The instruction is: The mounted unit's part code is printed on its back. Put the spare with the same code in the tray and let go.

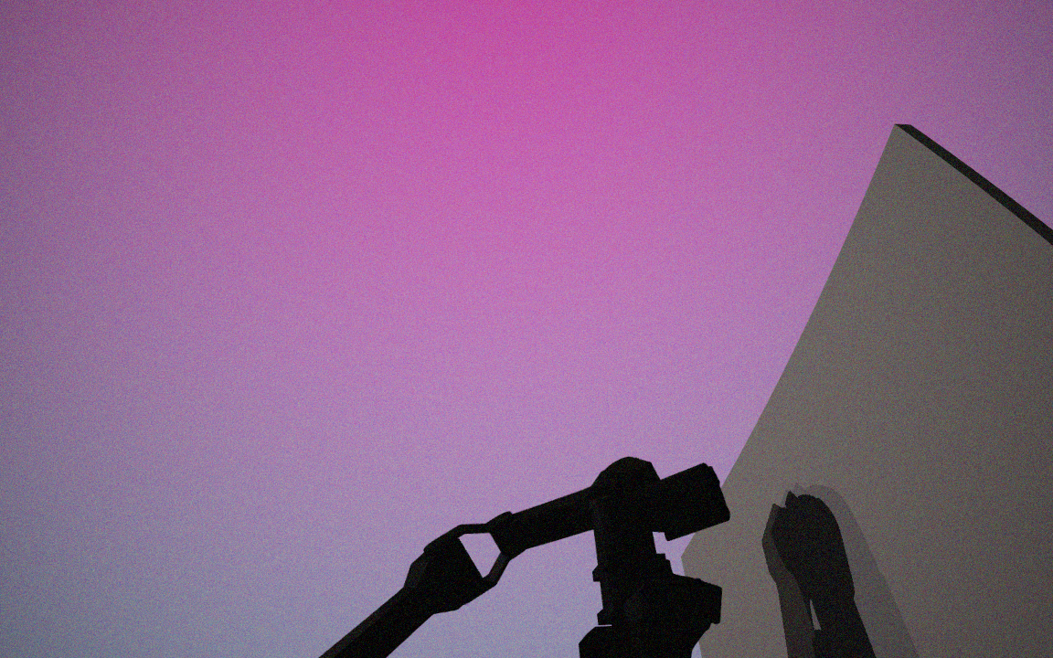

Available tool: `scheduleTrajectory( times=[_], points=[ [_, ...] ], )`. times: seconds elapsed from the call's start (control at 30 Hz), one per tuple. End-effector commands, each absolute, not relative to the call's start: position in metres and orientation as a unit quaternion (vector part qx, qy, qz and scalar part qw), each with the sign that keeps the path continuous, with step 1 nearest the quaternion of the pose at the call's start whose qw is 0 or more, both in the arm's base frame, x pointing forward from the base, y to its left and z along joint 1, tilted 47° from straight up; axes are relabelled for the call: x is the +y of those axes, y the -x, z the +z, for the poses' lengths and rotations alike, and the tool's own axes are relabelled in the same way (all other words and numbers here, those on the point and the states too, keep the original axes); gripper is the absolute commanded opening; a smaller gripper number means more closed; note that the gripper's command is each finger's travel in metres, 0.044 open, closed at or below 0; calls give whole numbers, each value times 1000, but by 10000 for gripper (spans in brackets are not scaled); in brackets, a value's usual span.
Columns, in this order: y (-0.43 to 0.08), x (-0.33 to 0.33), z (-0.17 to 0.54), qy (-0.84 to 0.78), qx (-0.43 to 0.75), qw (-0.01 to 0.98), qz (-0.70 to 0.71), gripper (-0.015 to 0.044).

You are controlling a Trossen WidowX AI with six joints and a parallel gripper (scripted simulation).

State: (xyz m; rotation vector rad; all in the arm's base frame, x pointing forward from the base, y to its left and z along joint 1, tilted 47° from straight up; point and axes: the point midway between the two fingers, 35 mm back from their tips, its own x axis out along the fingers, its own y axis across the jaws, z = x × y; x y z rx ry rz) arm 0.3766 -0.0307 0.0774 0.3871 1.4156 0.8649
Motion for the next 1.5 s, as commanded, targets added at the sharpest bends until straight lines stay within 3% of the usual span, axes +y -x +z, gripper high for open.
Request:
scheduleTrajectory(
  times=[0.0, 0.4, 0.8, 1.0, 1.47],
  points=[
    [-363, 27, 111, -14, 524, 680, 513, 440],
    [-303, 116, 158, 281, 232, 616, 698, 440],
    [-303, 117, 159, 282, 231, 616, 699, 440],
    [-300, 141, 130, 282, 230, 616, 699, 300],
    [-300, 144, 126, 282, 230, 616, 699, 300]
  ],
)
